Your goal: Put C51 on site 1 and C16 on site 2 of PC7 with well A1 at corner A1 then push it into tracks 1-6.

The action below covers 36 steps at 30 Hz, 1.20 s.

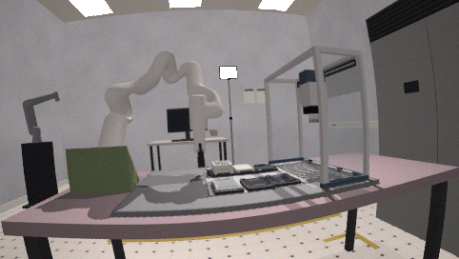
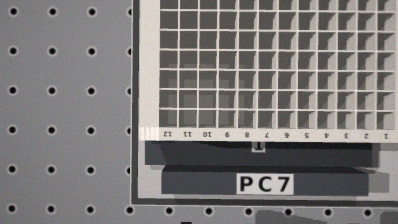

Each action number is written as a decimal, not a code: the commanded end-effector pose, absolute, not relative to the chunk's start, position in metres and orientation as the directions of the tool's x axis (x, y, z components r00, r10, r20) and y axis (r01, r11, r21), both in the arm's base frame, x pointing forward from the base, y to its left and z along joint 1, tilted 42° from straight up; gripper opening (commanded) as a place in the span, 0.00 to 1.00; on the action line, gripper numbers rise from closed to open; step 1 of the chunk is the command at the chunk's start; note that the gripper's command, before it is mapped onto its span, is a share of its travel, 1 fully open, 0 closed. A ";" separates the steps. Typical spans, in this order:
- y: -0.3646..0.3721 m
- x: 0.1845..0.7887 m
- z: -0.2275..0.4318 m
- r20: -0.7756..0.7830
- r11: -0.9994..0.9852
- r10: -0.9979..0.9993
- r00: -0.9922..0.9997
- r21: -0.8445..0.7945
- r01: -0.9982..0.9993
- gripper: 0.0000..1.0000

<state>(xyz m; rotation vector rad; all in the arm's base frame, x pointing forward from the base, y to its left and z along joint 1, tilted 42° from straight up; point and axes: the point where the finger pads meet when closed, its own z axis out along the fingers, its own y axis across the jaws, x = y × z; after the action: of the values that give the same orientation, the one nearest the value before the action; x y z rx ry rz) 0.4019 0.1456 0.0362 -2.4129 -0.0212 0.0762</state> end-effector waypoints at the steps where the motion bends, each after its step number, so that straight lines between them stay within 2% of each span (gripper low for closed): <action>1: 0.151 0.402 0.030 -0.047 -0.747 0.035 0.998 -0.665 -0.005 0.82; 36: 0.164 0.401 0.016 -0.048 -0.747 0.035 0.998 -0.665 -0.005 0.82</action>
<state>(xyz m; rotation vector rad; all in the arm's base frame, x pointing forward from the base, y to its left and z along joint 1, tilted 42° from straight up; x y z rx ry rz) 0.4004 0.1625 0.0172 -2.4127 -0.0211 0.0757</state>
